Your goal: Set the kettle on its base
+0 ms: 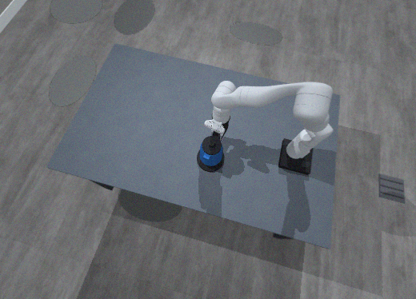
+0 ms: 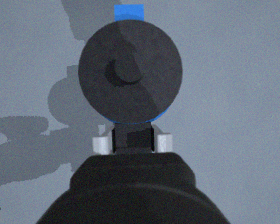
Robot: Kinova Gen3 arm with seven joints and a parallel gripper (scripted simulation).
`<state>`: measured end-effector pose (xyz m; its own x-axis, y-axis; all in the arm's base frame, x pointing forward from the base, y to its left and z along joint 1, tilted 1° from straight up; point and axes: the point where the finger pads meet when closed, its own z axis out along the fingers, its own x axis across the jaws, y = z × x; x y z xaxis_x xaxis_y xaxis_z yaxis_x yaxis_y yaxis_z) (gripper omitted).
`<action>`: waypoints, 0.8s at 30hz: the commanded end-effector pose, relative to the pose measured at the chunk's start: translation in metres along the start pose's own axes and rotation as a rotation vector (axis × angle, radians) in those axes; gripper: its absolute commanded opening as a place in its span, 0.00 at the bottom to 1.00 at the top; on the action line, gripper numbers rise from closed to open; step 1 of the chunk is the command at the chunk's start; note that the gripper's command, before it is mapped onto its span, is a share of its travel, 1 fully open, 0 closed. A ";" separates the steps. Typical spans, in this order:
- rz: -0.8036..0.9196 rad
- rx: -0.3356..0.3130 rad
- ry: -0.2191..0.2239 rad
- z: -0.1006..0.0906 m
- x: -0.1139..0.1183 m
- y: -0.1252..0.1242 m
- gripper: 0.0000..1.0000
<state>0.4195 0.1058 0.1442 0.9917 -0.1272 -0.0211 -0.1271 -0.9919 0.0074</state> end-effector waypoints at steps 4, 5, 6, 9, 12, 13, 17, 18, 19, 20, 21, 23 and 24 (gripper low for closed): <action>0.000 0.001 0.001 0.003 0.000 0.000 0.00; 0.000 0.001 0.001 0.005 0.000 0.000 0.00; 0.000 0.001 0.001 0.007 0.000 0.000 0.00; 0.000 0.001 0.001 0.012 0.000 0.000 0.00; 0.000 0.001 0.001 0.017 0.000 0.000 0.00; 0.000 0.001 0.001 0.018 0.000 0.000 0.00; 0.000 0.001 0.001 0.019 0.000 0.000 0.00; 0.000 0.001 0.001 0.020 0.000 0.000 0.00; 0.000 0.001 0.001 0.020 0.000 0.000 0.00; 0.000 0.001 0.001 0.020 0.000 0.000 0.00; 0.000 0.001 0.001 0.020 0.000 0.000 0.00; 0.000 0.001 0.001 0.020 0.000 0.000 0.00; 0.000 0.001 0.001 0.020 0.000 0.000 0.00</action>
